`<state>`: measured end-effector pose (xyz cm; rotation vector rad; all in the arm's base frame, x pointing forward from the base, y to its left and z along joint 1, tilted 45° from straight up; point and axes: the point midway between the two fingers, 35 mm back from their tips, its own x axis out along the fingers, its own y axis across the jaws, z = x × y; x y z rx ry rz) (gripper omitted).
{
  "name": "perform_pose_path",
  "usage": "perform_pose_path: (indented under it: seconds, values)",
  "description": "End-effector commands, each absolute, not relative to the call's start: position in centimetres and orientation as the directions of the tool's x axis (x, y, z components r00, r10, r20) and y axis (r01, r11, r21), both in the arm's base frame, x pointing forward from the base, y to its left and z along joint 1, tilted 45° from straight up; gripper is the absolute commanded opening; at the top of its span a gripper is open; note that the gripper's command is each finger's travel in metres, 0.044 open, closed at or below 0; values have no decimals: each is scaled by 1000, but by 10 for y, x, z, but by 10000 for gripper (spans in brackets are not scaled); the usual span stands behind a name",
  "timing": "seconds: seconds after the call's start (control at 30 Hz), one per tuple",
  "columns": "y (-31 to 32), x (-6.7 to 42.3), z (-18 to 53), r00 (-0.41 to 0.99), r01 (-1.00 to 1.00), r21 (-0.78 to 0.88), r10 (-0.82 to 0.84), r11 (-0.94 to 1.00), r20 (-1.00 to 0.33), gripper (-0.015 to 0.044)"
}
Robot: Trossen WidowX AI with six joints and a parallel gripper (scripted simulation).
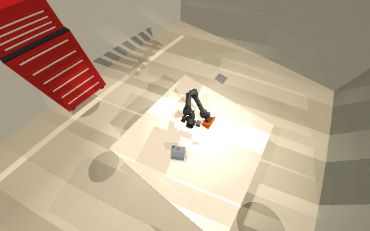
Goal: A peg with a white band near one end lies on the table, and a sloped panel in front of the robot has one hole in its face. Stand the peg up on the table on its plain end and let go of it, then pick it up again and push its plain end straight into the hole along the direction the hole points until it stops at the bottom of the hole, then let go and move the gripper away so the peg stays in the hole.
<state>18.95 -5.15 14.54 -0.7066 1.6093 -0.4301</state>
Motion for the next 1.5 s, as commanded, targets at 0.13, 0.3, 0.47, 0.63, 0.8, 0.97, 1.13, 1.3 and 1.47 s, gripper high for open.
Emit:
perform_pose_path:
  seconds: [0.13, 0.3, 0.47, 0.63, 0.8, 0.97, 1.13, 1.3, 1.47]
  values:
    - [-47, 206, 143, -1, -136, -611, -617, 780, -787, 0]
    - [-46, 215, 142, 30, -99, -592, -592, 800, -805, 0]
    - [-44, 225, 141, 63, -64, -572, -568, 818, -820, 0]
    - [-43, 235, 141, 98, -30, -550, -545, 835, -833, 0]
    - [-42, 245, 141, 135, 2, -527, -522, 850, -842, 0]
    - [-42, 255, 143, 173, 32, -503, -500, 864, -849, 0]
    - [-41, 266, 145, 213, 61, -478, -479, 876, -852, 0]
    - [-41, 276, 147, 254, 87, -452, -459, 888, -851, 0]
    - [-41, 287, 151, 296, 112, -427, -440, 898, -848, 0]
